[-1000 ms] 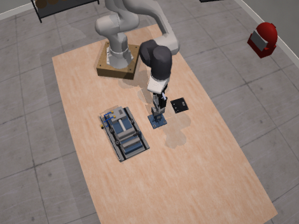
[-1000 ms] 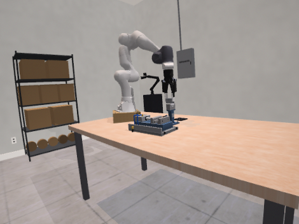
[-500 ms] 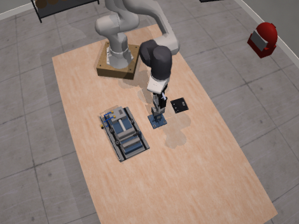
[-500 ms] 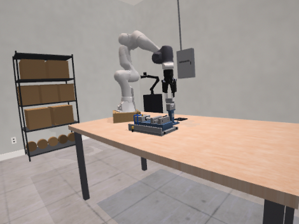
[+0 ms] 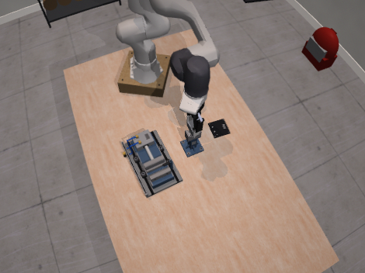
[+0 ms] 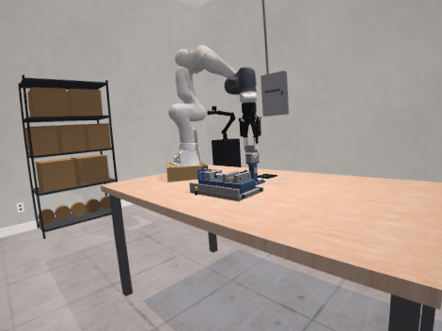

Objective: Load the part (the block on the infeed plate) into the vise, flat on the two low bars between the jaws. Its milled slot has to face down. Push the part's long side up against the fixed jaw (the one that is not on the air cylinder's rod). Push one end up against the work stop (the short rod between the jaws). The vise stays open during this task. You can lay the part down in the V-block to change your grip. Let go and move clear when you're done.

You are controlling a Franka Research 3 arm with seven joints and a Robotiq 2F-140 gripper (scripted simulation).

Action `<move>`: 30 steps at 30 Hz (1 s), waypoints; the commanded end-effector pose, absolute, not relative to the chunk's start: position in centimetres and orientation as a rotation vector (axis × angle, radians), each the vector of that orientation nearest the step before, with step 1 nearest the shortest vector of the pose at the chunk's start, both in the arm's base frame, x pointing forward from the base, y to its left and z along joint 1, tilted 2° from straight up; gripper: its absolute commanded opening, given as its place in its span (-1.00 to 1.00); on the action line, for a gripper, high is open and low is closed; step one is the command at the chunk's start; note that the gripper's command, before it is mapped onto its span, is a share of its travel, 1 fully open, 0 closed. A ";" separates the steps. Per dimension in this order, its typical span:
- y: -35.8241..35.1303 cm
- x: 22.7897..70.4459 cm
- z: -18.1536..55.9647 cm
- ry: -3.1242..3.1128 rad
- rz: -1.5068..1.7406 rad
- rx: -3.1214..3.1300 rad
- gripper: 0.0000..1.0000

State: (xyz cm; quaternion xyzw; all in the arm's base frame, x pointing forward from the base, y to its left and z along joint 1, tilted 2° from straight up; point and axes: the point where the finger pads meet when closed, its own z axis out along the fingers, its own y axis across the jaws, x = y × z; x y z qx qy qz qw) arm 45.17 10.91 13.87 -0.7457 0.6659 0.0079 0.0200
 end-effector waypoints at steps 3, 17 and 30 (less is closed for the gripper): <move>11.0 45.4 14.0 2.066 0.018 -2.312 -1.00; 11.0 45.3 14.0 2.074 -0.002 -2.320 -1.00; 11.2 45.1 13.9 2.107 -0.088 -2.355 -1.00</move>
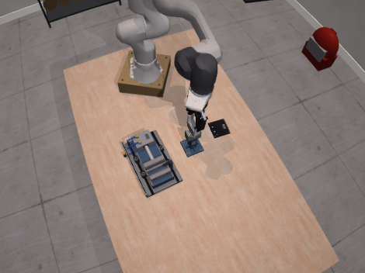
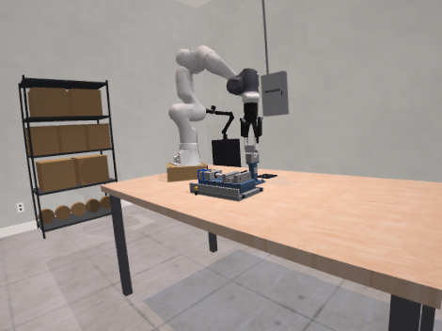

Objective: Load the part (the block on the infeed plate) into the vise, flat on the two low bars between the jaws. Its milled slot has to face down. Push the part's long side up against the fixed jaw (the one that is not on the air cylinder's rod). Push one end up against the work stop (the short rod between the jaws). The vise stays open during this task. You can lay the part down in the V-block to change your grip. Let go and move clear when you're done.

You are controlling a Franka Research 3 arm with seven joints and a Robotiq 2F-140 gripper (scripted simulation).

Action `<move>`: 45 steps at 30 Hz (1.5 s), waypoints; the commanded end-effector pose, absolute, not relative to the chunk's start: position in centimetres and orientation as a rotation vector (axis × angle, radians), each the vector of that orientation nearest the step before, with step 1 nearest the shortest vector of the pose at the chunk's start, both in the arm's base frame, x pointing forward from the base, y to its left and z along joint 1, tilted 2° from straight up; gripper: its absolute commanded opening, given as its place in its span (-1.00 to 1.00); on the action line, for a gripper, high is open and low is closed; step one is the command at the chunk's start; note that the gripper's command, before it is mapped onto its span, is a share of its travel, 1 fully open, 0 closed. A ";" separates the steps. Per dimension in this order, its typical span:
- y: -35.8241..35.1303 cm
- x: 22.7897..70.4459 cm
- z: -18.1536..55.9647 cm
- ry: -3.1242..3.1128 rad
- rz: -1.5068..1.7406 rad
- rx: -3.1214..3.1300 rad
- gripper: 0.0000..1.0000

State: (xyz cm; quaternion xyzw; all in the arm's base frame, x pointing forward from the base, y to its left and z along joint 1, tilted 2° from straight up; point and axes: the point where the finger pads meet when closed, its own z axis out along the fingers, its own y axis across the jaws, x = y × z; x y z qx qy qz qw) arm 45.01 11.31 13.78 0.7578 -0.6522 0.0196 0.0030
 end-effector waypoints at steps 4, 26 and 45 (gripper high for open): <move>11.3 45.1 13.9 -2.069 0.117 2.312 -1.00; 11.8 45.1 13.8 -1.963 0.350 2.189 -1.00; 12.2 45.0 13.7 -1.887 0.494 2.099 -1.00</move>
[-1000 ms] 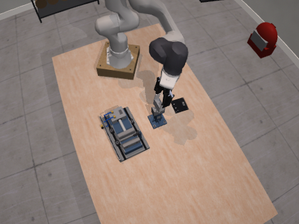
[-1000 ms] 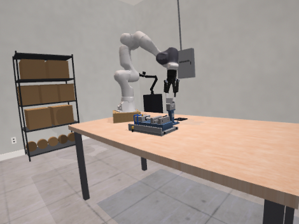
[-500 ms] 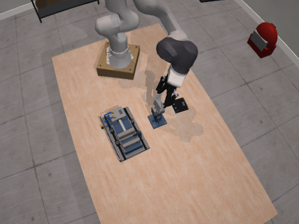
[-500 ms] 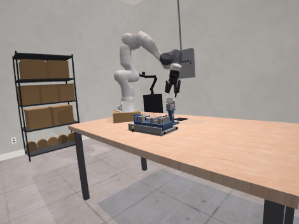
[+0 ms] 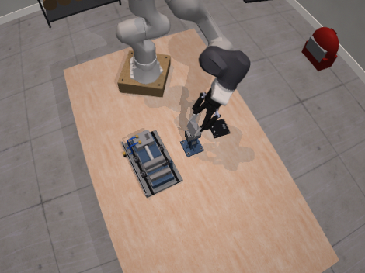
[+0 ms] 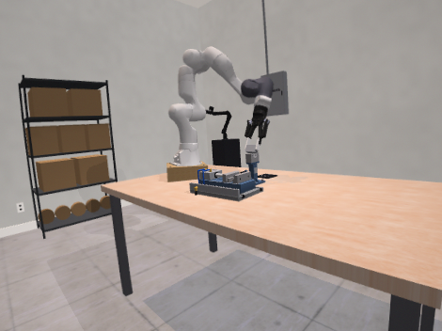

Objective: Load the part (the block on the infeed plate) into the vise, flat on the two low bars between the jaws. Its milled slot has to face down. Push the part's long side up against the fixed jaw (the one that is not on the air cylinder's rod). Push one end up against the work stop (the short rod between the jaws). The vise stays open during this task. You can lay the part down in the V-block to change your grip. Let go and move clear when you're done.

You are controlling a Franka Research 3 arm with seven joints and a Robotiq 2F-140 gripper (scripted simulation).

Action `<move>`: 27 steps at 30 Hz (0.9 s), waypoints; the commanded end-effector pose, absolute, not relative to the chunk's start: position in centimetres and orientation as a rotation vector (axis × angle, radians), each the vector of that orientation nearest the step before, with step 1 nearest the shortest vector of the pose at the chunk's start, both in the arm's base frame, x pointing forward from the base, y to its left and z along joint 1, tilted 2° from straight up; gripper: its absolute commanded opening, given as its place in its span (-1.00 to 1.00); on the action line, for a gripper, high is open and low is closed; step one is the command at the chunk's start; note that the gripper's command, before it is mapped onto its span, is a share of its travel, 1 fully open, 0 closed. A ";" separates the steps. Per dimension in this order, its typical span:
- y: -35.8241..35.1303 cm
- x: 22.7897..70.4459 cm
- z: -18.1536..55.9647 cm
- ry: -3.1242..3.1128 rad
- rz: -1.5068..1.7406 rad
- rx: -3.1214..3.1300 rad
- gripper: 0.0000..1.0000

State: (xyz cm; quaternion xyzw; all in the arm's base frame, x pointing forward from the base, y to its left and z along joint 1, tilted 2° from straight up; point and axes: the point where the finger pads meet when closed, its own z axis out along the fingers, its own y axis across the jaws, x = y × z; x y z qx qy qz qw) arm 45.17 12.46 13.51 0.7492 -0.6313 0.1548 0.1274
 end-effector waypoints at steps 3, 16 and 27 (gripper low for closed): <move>12.2 45.0 13.7 -1.875 0.514 2.086 -1.00; 12.4 45.0 13.5 -1.827 0.594 2.031 -1.00; 12.6 45.0 13.4 -1.777 0.672 1.973 -1.00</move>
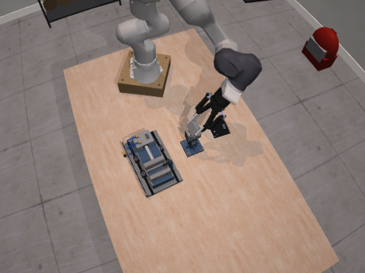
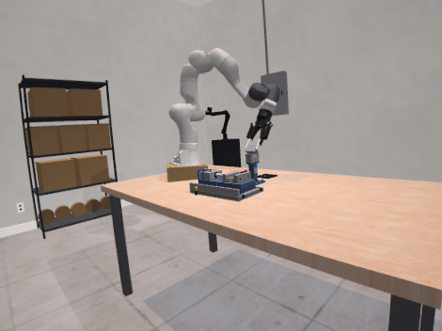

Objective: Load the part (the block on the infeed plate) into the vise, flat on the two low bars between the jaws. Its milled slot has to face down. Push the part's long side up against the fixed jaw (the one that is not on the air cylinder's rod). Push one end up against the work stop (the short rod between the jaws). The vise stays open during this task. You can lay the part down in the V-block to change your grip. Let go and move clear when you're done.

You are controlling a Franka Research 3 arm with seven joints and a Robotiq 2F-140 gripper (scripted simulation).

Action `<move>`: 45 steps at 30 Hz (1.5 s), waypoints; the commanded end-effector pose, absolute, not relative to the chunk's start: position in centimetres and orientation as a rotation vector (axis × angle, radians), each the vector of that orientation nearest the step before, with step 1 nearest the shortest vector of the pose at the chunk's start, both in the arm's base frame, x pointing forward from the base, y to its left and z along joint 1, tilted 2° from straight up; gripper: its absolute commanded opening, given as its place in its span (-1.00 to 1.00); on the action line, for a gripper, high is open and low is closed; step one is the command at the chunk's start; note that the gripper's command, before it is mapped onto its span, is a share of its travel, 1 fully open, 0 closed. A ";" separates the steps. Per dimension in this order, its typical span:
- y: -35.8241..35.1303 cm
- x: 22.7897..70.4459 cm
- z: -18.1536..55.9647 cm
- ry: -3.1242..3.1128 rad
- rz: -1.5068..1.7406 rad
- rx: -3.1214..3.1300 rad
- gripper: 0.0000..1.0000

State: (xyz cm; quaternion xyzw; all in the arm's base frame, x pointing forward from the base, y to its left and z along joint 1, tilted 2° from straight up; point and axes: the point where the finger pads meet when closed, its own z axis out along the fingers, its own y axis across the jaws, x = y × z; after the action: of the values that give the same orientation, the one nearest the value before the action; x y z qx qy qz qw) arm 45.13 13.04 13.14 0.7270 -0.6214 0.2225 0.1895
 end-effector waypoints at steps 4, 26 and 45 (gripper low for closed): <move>12.7 45.0 13.4 -1.758 0.701 1.950 -1.00; 12.8 45.0 13.2 -1.711 0.766 1.897 -1.00; 12.8 45.0 13.2 -1.710 0.767 1.895 -1.00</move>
State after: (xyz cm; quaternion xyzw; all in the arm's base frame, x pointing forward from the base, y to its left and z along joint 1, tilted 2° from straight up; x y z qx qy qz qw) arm 44.80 12.94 13.03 0.6942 -0.6212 0.2766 0.2360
